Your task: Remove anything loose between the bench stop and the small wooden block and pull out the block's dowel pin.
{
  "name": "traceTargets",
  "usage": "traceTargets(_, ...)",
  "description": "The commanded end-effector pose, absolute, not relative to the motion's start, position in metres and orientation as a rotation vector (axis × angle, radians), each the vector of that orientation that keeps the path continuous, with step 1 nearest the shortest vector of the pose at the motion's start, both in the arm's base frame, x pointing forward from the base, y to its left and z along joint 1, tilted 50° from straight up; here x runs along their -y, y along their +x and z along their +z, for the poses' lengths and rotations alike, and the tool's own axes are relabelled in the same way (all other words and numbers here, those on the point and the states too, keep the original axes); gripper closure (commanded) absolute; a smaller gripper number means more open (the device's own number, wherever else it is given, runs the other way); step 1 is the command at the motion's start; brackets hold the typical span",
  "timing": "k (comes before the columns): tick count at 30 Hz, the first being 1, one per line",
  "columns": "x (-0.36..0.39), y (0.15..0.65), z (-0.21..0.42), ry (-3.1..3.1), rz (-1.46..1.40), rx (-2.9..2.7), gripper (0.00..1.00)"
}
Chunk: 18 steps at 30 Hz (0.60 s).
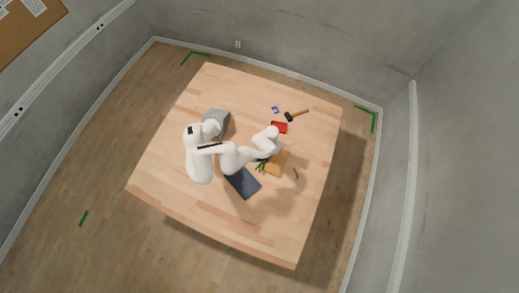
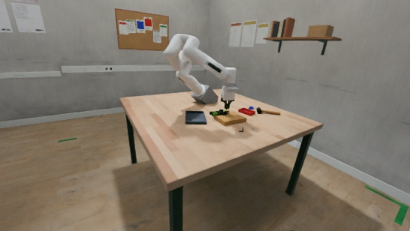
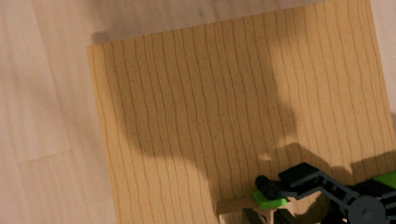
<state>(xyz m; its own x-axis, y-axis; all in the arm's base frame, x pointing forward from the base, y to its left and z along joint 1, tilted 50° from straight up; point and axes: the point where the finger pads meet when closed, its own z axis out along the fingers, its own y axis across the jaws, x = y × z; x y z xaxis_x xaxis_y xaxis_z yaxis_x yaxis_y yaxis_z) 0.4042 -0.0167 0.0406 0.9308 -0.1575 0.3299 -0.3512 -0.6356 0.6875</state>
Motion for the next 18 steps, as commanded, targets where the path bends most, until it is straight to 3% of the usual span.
traceTargets(1,0.0156,0.4053,0.0413,2.255,0.350,0.444,1.00)
traceTargets(18,0.0154,0.4052,0.0414,2.207,0.469,0.711,1.00)
